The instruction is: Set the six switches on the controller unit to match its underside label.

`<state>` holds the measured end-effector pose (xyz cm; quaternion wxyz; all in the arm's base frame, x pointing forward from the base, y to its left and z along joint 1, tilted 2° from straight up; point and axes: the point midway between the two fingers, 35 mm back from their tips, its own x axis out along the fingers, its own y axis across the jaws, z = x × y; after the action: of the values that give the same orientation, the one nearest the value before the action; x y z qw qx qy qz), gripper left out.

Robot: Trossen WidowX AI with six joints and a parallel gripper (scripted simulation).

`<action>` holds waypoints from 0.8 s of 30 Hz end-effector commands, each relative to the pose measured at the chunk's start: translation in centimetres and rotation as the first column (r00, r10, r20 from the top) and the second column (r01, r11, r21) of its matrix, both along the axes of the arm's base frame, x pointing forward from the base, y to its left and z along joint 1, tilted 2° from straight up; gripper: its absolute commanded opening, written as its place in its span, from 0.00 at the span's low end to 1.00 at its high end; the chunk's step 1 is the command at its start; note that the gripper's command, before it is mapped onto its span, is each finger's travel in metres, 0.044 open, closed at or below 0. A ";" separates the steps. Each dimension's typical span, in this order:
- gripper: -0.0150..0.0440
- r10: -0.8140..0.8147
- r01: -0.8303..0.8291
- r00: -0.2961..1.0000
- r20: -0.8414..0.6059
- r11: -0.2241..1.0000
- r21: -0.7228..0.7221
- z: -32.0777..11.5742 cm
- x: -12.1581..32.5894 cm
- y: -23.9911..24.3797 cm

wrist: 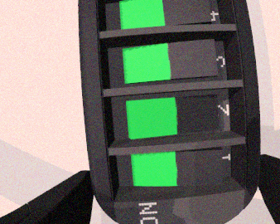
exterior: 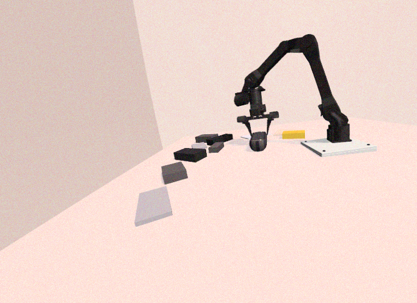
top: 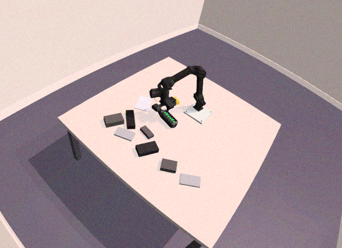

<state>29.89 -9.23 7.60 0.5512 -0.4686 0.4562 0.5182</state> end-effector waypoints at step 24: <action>0.82 -0.002 0.003 1.000 0.012 0.999 -0.043 2.1 0.1 1.1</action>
<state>29.81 -8.46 8.89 0.5428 -0.4762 0.4664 0.5109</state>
